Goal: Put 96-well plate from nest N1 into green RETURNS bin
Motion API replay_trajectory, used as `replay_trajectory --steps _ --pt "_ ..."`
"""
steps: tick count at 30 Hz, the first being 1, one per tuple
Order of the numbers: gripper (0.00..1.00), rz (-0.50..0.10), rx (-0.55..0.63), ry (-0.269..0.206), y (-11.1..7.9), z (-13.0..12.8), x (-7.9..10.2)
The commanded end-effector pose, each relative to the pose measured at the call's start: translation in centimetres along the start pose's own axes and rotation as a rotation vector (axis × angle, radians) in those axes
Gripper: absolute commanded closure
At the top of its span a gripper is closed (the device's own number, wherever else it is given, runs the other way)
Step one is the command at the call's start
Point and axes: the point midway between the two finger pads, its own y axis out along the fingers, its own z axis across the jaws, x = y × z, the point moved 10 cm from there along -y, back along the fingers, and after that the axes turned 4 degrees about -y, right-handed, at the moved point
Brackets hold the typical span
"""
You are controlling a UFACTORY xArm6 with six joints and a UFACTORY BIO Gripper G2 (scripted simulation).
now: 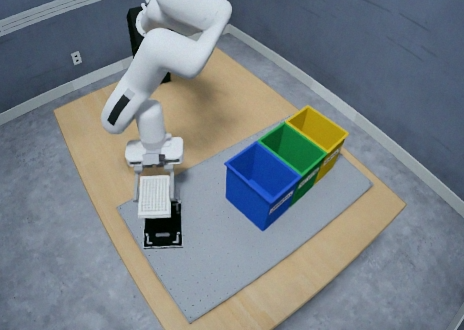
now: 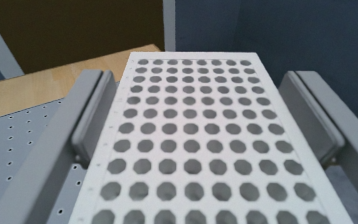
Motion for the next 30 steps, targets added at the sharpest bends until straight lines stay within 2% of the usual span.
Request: replay_trajectory --steps 1,23,30 --pt "1.0 0.001 0.0 0.001 0.1 -0.1 0.9" --pt "1.0 0.001 0.0 0.001 0.1 -0.3 4.3" --pt "1.0 0.001 0.0 0.001 0.1 -0.3 4.8"
